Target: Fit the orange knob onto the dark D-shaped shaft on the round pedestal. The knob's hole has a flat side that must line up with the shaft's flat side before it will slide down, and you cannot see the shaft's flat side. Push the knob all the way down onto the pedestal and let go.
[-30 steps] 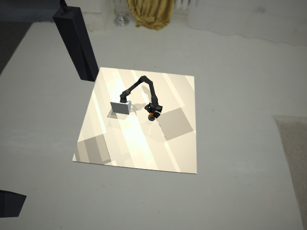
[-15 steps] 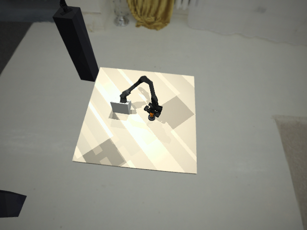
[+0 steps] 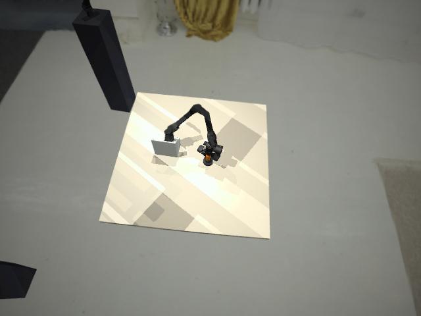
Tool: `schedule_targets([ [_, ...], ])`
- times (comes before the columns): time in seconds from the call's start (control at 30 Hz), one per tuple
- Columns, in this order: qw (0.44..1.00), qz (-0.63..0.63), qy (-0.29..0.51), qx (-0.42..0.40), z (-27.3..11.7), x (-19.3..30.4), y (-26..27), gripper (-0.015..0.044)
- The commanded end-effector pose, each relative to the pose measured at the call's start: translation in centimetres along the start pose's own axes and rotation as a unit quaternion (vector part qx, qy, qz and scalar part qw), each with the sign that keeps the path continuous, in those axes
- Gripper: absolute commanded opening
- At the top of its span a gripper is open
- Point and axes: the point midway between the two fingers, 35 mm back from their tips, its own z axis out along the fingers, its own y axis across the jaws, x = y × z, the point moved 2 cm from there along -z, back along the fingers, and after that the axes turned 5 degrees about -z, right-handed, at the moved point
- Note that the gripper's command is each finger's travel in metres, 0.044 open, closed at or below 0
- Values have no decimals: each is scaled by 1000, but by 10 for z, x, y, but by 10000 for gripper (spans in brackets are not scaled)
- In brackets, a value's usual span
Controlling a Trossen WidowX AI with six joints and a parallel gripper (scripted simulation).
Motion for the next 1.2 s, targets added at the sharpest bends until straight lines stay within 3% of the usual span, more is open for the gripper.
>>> schedule_targets([
  [0.0,1000,-2,-1,0,1,-1,0,0],
  [0.5,1000,-2,-1,0,-4,-1,-1,0],
  [0.73,995,-101,-1,0,-4,0,-2,0],
  [1.17,994,-106,-1,0,-1,0,0,0],
])
